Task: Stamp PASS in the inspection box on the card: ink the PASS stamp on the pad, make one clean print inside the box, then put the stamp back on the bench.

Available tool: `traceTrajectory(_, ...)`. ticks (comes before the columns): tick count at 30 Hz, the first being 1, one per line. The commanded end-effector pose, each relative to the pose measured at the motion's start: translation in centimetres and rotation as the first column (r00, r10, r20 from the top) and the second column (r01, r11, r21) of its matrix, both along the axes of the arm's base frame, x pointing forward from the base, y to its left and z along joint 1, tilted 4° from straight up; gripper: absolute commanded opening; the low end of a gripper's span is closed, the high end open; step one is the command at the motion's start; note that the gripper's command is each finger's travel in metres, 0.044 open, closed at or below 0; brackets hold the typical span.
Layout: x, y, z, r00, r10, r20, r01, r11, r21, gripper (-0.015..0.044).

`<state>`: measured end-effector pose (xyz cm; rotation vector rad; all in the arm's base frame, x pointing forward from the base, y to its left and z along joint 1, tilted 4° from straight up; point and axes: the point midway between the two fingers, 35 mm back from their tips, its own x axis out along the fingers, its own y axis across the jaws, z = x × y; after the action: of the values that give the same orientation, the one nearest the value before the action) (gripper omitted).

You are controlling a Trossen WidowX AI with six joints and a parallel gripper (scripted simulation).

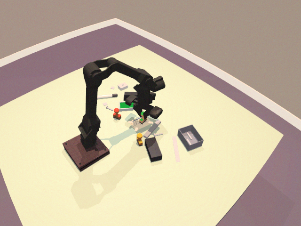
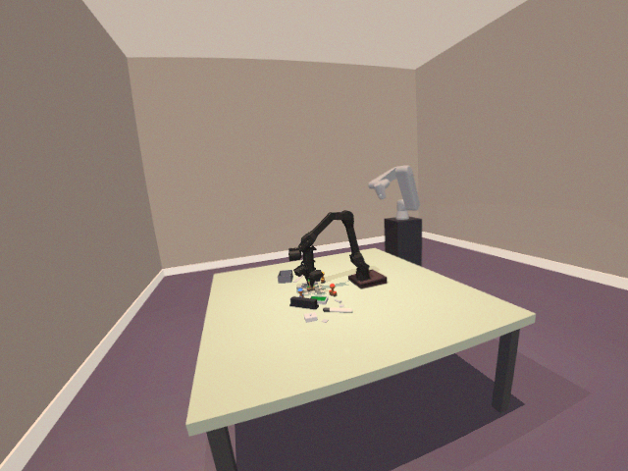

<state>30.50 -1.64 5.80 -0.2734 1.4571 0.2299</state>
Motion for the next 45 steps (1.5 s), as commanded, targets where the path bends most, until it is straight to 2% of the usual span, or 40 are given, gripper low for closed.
traceTrajectory(1,0.0,0.06,-0.08,1.0,0.006,0.001,-0.006,1.0,0.005,0.0)
traceTrajectory(45,0.05,0.05,-0.6,1.0,0.006,0.001,-0.006,1.0,0.005,0.0)
